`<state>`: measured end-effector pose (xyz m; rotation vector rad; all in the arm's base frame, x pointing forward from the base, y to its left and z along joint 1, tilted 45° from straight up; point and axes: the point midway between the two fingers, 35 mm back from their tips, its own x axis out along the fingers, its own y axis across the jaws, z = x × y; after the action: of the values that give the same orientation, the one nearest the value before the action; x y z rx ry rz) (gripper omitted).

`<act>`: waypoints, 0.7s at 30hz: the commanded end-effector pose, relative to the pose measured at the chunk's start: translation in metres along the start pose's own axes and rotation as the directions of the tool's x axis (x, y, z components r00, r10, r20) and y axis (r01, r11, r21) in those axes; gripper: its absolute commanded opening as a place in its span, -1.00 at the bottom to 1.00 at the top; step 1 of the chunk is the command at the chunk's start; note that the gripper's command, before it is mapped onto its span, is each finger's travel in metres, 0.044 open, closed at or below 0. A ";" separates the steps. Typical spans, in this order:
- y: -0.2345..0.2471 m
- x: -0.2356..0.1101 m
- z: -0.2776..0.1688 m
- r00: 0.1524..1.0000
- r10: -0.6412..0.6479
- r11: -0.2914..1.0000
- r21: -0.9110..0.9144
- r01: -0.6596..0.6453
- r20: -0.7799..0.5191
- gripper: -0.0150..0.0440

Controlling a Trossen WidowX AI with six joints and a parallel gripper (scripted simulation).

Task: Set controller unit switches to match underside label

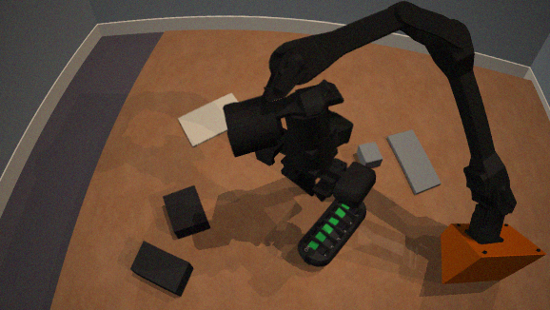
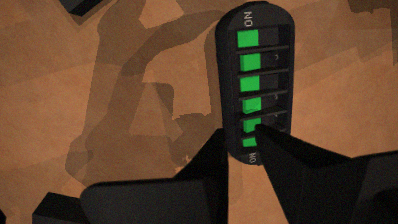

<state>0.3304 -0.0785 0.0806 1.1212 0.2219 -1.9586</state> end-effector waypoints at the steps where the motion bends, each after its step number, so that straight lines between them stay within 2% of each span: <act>1: -0.001 -0.001 0.000 1.000 -0.003 1.000 0.002 0.003 -0.002 -0.49; 7: -0.001 -0.001 0.000 1.000 -0.003 1.000 0.002 0.003 -0.002 -0.49; 21: 0.000 0.000 0.000 1.000 0.000 1.000 0.000 0.000 0.000 0.75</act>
<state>0.3304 -0.0786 0.0806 1.1211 0.2214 -1.9583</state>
